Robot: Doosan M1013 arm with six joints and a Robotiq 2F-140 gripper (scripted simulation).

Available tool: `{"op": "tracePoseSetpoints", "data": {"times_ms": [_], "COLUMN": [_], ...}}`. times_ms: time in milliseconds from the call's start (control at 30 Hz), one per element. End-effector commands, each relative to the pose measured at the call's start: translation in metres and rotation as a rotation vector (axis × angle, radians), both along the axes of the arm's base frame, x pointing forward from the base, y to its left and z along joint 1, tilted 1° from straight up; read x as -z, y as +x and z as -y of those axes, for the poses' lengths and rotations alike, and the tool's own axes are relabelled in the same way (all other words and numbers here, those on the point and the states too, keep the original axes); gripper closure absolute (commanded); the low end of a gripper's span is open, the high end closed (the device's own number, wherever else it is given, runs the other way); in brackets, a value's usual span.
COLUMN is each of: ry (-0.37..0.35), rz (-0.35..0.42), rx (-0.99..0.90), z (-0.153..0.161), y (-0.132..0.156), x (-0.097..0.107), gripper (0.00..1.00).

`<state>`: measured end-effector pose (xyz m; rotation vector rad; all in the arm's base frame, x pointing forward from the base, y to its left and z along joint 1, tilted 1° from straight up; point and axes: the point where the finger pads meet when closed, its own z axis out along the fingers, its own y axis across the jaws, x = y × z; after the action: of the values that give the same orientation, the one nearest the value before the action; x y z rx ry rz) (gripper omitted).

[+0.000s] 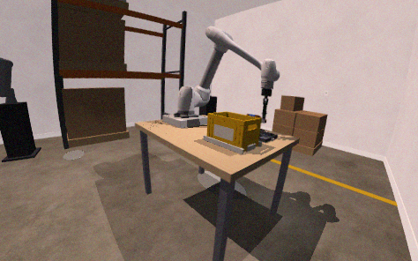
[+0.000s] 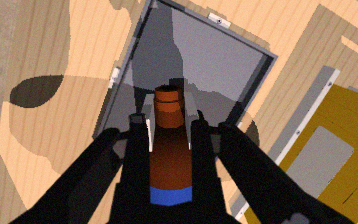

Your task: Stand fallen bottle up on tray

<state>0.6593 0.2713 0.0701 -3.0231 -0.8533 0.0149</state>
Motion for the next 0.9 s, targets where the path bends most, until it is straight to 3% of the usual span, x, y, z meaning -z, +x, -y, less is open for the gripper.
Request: {"op": "tracePoseSetpoints", "data": {"times_ms": [0, 867], "ry": [0.000, 0.000], "rz": [0.000, 0.000], "rx": [0.000, 0.000], "z": [0.000, 0.000], "y": [0.000, 0.000], "x": [-0.008, -0.047], "gripper": [0.90, 0.90]}}
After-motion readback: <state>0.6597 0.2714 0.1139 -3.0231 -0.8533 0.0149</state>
